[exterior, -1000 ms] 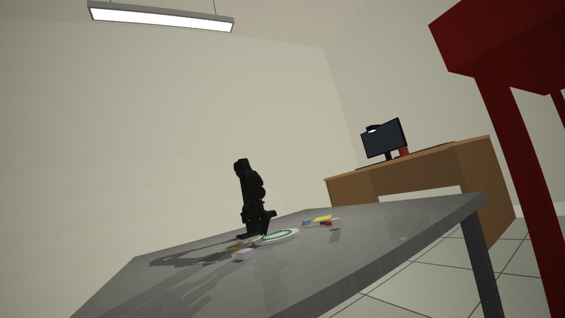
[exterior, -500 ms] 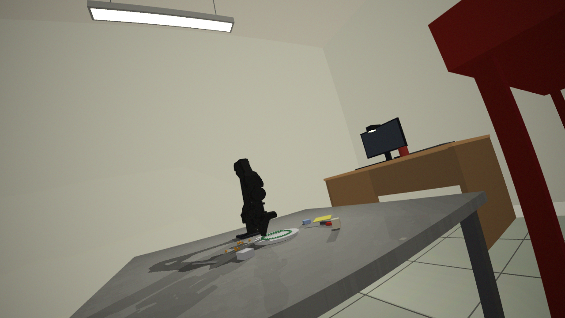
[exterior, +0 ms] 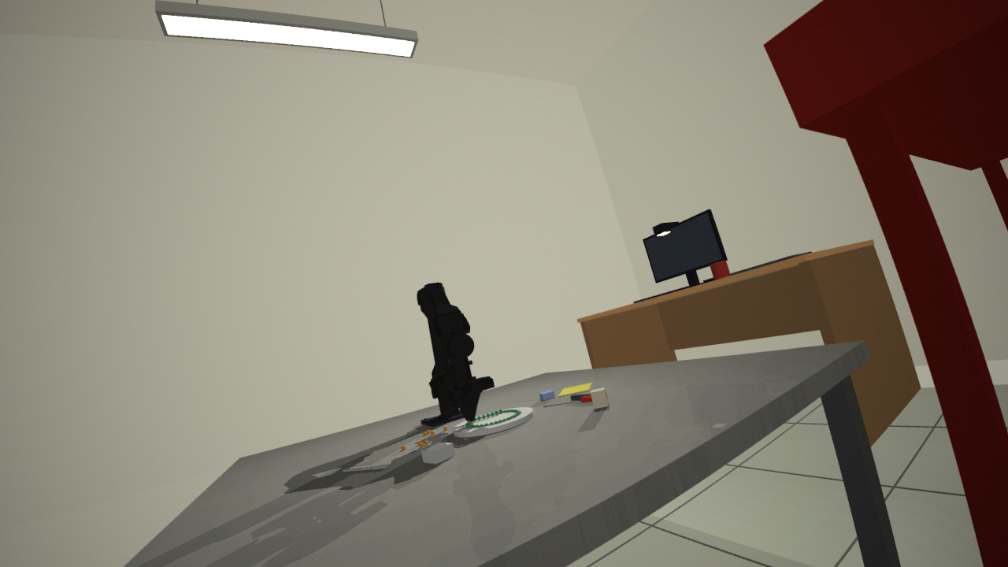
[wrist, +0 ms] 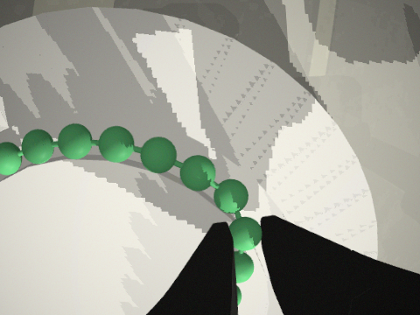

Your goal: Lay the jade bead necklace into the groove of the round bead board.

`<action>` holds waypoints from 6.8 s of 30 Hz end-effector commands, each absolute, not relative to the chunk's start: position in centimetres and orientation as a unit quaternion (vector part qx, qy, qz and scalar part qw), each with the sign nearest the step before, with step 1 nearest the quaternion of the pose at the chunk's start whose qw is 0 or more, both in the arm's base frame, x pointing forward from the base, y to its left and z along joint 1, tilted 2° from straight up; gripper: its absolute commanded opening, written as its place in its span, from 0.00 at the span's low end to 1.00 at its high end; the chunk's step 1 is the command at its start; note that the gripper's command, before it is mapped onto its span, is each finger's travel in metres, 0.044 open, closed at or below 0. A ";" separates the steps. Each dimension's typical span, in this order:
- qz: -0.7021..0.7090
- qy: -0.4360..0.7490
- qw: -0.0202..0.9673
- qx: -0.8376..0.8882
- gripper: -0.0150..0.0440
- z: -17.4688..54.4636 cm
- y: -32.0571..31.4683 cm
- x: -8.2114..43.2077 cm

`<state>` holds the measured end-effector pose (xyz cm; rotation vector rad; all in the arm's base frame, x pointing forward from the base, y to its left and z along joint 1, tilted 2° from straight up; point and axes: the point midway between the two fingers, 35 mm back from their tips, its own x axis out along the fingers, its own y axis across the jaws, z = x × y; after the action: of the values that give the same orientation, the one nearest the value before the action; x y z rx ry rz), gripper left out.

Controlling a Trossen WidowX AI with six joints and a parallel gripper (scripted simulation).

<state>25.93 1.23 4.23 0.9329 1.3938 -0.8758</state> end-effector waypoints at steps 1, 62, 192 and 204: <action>-0.375 0.597 0.585 0.400 0.25 4.3 1.2 25.9; -0.379 0.597 0.583 0.400 1.00 4.8 0.9 25.6; 0.511 0.486 0.508 -0.494 0.25 4.3 2.1 25.6; 0.511 0.486 0.508 -0.494 0.25 4.3 2.1 25.6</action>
<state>25.61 2.10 4.25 -1.1903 1.1726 1.2324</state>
